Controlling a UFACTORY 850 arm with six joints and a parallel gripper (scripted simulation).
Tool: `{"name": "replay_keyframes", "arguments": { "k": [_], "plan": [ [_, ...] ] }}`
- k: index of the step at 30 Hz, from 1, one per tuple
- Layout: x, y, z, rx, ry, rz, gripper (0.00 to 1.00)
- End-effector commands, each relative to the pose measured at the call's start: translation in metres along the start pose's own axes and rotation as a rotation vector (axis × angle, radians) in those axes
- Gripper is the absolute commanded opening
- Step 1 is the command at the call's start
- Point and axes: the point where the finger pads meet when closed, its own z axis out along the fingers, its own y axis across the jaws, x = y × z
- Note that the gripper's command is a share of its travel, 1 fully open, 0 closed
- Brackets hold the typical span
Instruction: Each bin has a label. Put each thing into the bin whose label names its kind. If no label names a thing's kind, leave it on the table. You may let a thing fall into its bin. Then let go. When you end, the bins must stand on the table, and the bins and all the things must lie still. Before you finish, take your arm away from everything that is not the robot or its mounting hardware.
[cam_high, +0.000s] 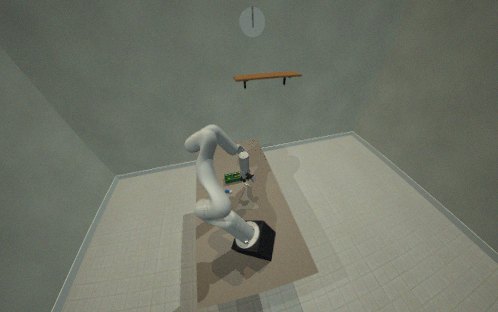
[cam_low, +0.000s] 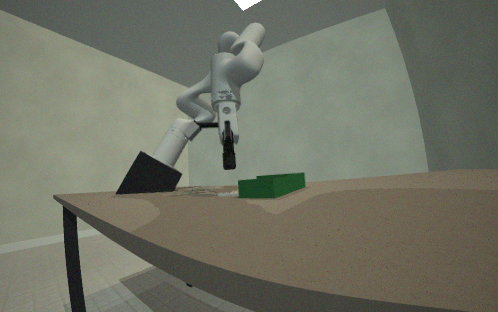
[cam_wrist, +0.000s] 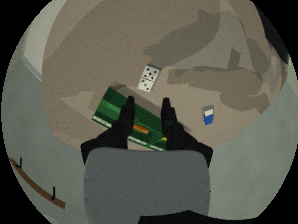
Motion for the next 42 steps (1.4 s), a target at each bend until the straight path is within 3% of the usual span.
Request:
{"name": "replay_keyframes", "arguments": {
  "k": [1,6,42],
  "plan": [
    [0.0083,-0.0055,-0.0008,-0.002,0.004,0.156,0.41],
    [0.0081,-0.0056,-0.0008,-0.006,0.008,0.311,0.41],
    [0.0051,-0.004,-0.0008,-0.006,0.008,0.311,0.41]
  ]
}}
